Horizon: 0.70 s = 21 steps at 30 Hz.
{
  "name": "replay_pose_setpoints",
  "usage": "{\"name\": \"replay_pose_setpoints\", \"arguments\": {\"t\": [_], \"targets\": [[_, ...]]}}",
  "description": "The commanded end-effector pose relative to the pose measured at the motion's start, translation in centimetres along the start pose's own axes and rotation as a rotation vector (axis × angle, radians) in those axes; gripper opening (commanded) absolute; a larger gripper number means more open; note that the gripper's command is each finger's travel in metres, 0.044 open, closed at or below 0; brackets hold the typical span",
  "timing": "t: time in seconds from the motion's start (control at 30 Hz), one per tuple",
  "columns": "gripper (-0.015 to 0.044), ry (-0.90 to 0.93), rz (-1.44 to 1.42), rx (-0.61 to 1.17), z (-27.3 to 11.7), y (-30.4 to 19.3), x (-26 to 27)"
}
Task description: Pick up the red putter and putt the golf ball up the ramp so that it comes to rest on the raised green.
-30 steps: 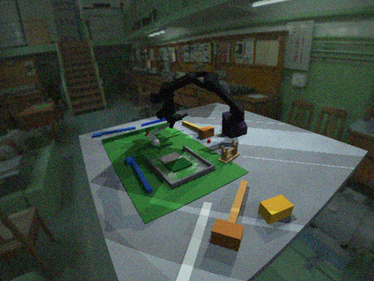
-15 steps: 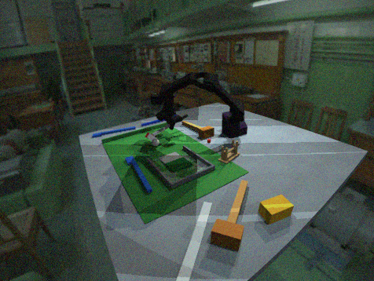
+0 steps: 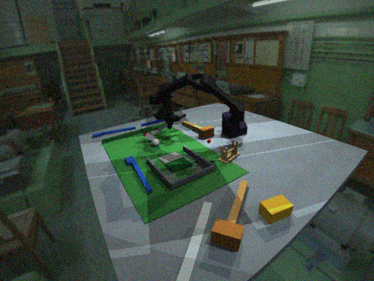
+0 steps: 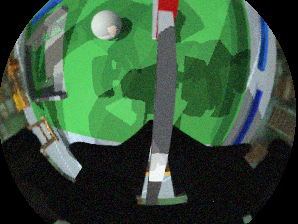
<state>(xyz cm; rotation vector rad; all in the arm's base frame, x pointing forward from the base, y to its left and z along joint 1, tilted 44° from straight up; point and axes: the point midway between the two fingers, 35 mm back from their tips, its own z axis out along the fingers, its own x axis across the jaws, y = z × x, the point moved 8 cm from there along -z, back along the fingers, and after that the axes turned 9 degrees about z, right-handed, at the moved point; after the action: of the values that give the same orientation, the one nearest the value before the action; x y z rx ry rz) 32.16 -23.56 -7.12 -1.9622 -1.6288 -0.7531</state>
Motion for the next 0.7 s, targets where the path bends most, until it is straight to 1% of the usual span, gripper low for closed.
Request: {"name": "replay_pose_setpoints", "arguments": {"t": [0.0, 0.17, 0.3, 0.47, 0.67], "targets": [[0.0000, -0.003, -0.008, -0.004, -0.1, 0.1, -0.3], [0.0000, -0.001, 0.000, 0.000, -0.1, 0.1, 0.8], [0.0000, -0.002, -0.001, -0.002, -0.3, -0.1, 6.1], [0.0000, 0.004, -0.005, -0.002, 0.0, -1.7, 12.5], [0.0000, 0.005, -0.005, -0.002, -0.1, -2.0, 13.3]]}}
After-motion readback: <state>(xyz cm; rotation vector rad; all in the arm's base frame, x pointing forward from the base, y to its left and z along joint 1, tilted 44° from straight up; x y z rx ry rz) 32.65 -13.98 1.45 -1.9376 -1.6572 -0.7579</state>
